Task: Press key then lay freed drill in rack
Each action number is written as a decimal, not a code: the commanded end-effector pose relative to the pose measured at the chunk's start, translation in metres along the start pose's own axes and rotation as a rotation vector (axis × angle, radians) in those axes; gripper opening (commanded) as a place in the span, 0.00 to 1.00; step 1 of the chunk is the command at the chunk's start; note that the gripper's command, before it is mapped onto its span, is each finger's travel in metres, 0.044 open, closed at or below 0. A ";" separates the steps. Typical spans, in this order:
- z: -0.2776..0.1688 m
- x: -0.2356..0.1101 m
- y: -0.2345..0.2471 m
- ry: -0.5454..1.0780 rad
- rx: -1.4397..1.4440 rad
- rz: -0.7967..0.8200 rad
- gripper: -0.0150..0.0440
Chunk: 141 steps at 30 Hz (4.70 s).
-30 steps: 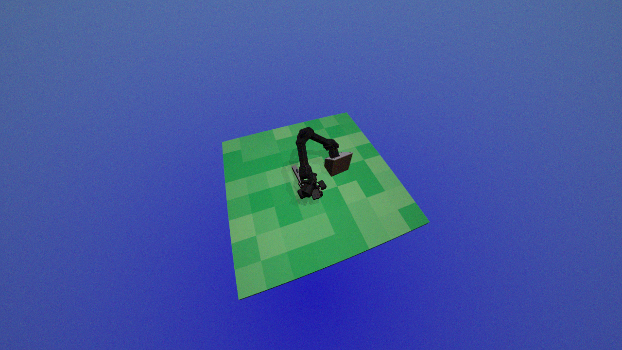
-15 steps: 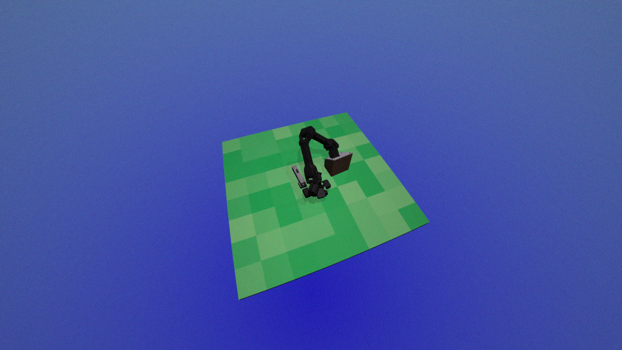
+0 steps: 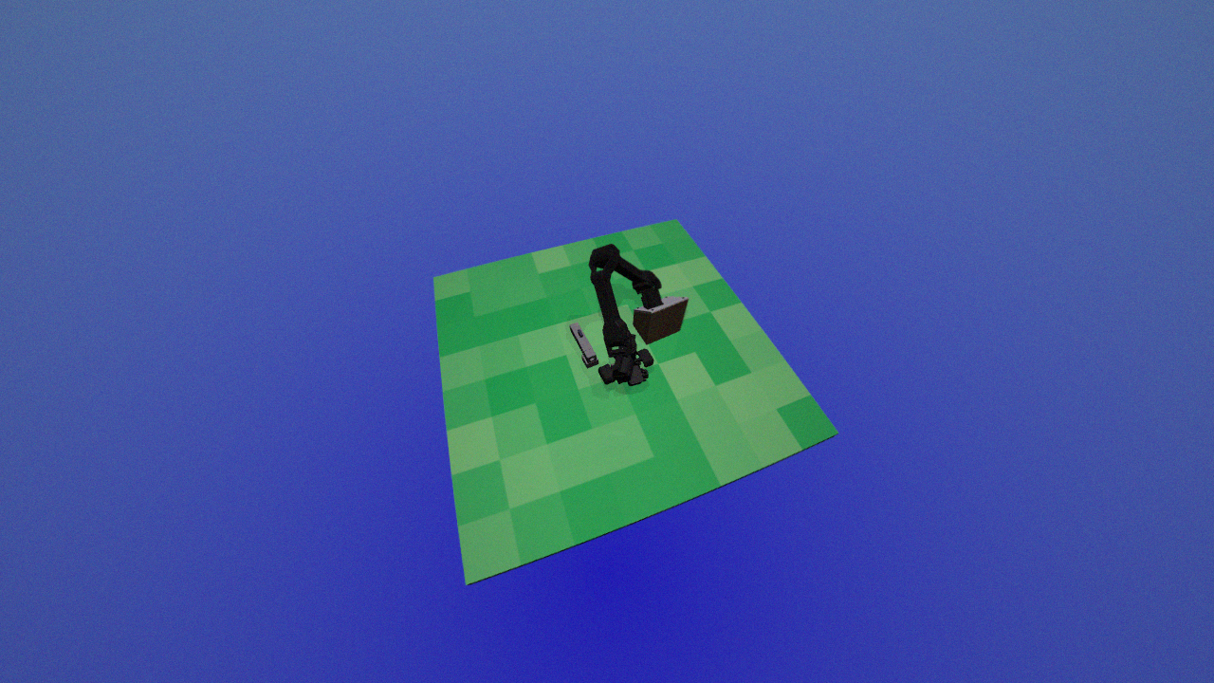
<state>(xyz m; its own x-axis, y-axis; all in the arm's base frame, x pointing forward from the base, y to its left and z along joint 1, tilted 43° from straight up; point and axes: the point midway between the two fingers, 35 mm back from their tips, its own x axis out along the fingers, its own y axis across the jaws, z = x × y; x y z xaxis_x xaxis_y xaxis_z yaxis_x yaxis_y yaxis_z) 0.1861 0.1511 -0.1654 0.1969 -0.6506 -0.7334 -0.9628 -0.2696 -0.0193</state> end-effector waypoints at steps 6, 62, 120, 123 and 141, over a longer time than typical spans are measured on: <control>0.002 0.011 0.001 -0.006 0.006 -0.002 0.25; 0.001 0.053 0.002 -0.004 0.007 -0.002 0.25; 0.000 0.053 0.002 -0.004 0.007 -0.002 0.25; 0.000 0.053 0.002 -0.004 0.007 -0.002 0.25; 0.000 0.053 0.002 -0.004 0.007 -0.002 0.25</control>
<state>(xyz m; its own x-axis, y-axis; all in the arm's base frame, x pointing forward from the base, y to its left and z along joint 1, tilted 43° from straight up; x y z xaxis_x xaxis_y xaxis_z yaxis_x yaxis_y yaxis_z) 0.1946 0.1242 -0.2025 0.2070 -0.6323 -0.7465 -0.9614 -0.2729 -0.0354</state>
